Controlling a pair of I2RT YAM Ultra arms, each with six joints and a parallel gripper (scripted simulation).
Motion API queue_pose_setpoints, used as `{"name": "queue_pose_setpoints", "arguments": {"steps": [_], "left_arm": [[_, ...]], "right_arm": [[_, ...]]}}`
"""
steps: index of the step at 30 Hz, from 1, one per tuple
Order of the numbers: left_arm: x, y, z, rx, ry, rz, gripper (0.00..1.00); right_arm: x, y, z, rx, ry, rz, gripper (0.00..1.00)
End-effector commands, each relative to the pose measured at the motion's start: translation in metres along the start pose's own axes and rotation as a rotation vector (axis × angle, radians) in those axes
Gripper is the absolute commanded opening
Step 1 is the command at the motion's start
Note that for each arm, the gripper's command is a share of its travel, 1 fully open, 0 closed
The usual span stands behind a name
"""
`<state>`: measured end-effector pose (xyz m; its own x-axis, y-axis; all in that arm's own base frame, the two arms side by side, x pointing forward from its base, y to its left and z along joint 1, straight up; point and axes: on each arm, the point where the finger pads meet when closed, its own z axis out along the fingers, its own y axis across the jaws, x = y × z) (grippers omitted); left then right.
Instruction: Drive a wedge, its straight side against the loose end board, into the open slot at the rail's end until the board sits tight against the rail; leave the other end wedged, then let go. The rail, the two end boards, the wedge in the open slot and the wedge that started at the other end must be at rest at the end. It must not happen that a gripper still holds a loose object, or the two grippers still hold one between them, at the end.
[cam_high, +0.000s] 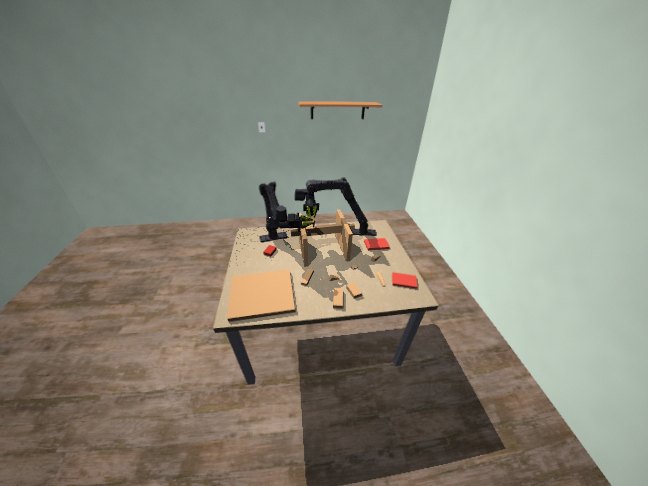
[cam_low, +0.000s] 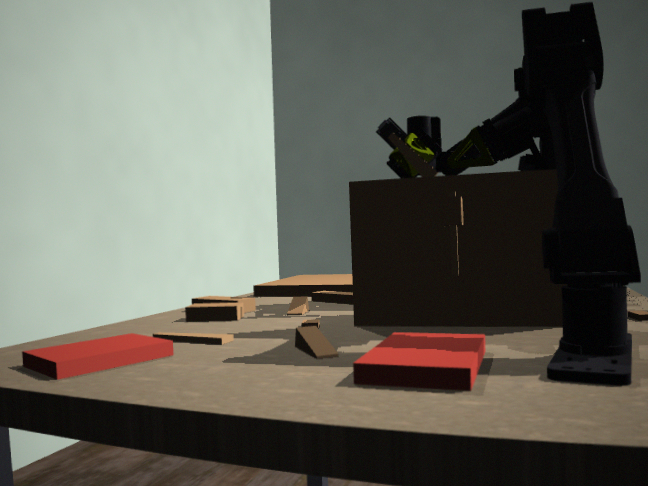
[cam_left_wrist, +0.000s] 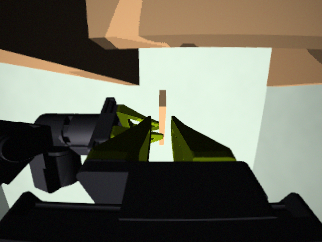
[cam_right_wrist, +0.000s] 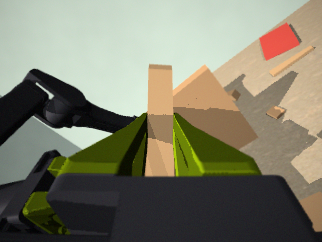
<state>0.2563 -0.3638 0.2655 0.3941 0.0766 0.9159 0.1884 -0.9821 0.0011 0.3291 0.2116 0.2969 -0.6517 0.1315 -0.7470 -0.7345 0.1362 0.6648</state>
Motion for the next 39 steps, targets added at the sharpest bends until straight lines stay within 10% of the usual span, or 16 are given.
{"name": "queue_pose_setpoints", "arguments": {"steps": [1, 39], "left_arm": [[0.029, -0.009, -0.005, -0.008, 0.014, -0.070, 0.21], [0.015, -0.010, 0.026, -0.002, 0.014, -0.028, 0.21]], "right_arm": [[-0.017, 0.016, -0.001, -0.011, -0.014, -0.069, 0.02], [-0.017, 0.016, -0.001, -0.011, -0.014, -0.069, 0.02]]}}
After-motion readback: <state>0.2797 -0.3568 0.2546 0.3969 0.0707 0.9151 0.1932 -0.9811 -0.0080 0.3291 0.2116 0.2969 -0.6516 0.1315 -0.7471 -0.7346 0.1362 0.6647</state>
